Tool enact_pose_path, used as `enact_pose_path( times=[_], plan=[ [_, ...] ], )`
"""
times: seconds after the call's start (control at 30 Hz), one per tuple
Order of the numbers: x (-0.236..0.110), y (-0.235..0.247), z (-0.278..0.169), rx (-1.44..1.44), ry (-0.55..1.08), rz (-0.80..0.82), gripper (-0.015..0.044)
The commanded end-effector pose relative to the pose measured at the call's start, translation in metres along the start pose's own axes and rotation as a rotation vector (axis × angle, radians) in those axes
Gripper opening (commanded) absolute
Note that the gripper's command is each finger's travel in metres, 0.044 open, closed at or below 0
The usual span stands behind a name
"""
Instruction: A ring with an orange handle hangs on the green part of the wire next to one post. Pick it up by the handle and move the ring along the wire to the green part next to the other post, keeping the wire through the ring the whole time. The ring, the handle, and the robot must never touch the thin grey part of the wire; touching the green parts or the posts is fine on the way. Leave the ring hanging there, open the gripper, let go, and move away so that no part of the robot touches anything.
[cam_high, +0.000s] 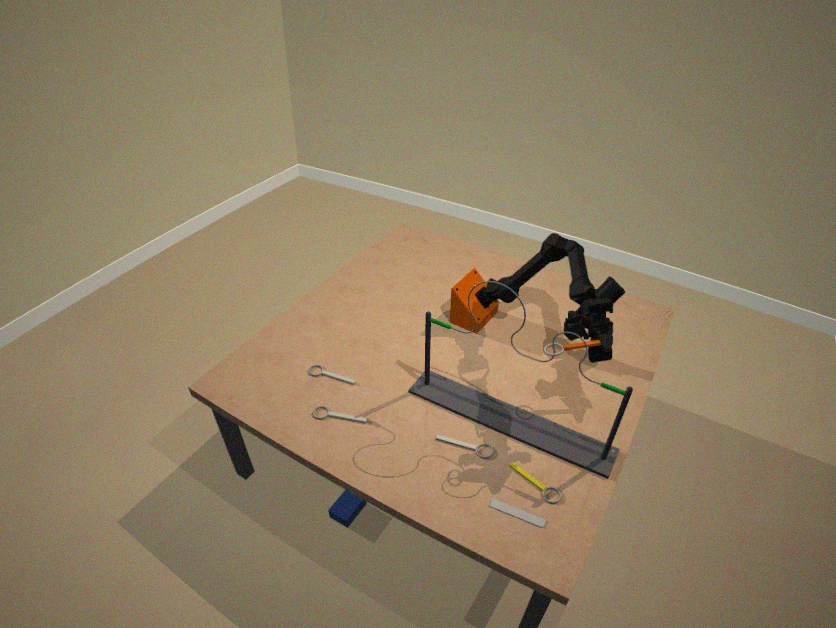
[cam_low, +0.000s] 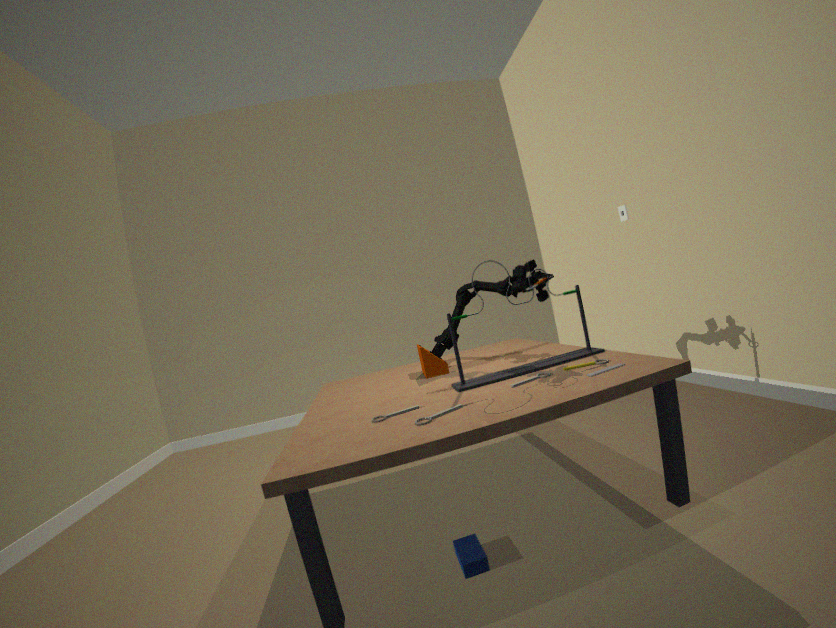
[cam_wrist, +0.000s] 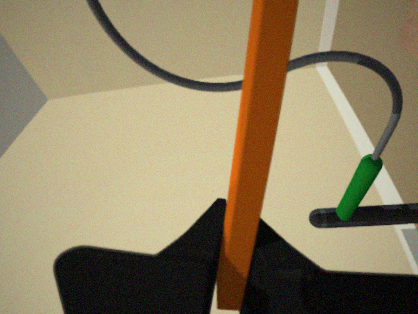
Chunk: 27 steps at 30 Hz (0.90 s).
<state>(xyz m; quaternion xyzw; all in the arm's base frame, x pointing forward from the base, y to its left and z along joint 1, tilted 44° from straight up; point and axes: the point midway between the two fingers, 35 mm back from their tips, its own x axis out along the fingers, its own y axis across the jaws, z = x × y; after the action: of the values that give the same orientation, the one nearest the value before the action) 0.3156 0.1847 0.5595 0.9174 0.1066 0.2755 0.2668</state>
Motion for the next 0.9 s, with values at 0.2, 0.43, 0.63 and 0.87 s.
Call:
enact_pose_path(
  times=[0.2, 0.43, 0.63, 0.87],
  plan=[
    [0.001, -0.022, 0.001, -0.103, -0.005, -0.056, -0.015],
    [-0.001, -0.044, 0.004, -0.222, -0.008, -0.125, -0.015],
    [-0.003, -0.064, 0.01, -0.338, -0.012, -0.193, -0.015],
    [-0.008, -0.088, 0.02, -0.487, -0.018, -0.28, -0.015]
  ],
)
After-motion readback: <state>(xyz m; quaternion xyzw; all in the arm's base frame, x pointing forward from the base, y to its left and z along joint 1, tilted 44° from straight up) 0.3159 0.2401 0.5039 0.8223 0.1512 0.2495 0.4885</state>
